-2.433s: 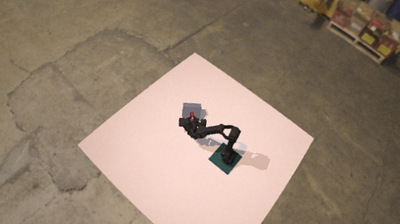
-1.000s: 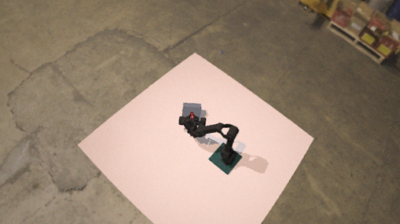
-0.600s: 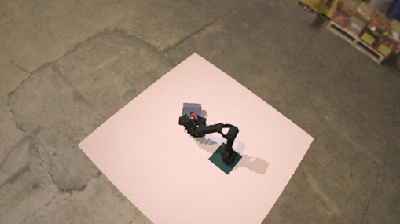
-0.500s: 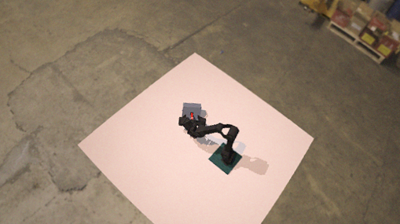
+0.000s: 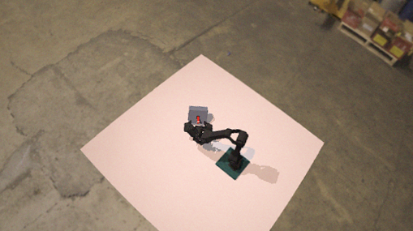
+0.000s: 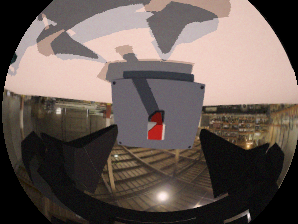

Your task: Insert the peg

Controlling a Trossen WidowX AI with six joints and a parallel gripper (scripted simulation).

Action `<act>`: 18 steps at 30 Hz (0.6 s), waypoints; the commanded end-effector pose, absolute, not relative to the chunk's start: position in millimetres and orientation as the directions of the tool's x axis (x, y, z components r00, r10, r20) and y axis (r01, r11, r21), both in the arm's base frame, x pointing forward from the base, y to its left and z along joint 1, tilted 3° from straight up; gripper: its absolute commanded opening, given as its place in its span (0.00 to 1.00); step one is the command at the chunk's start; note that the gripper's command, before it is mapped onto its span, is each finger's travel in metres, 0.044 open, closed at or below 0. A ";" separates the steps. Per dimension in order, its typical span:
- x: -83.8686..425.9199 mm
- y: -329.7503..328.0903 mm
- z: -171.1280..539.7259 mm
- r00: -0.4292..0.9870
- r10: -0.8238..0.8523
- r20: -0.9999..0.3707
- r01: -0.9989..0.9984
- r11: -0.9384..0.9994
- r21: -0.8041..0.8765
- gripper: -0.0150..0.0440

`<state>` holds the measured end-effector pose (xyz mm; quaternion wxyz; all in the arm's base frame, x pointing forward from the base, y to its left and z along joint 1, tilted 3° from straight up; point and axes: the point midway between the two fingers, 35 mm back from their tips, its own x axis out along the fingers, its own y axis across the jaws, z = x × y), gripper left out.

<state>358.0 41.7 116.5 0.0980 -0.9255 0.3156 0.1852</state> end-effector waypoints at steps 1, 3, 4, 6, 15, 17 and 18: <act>354.3 45.3 120.4 0.732 -0.550 -0.401 -0.624 -0.778 -0.072 1.00; 352.2 47.3 121.1 0.732 -0.550 -0.403 -0.624 -0.778 -0.072 1.00; 351.1 48.3 121.5 0.731 -0.550 -0.403 -0.625 -0.778 -0.072 1.00; 349.0 50.3 122.2 0.731 -0.550 -0.404 -0.625 -0.778 -0.072 1.00; 339.5 58.9 125.5 0.730 -0.549 -0.406 -0.624 -0.778 -0.071 1.00; 337.4 60.7 126.3 0.730 -0.549 -0.406 -0.624 -0.778 -0.071 1.00; 336.3 61.6 126.6 0.731 -0.549 -0.406 -0.624 -0.778 -0.071 1.00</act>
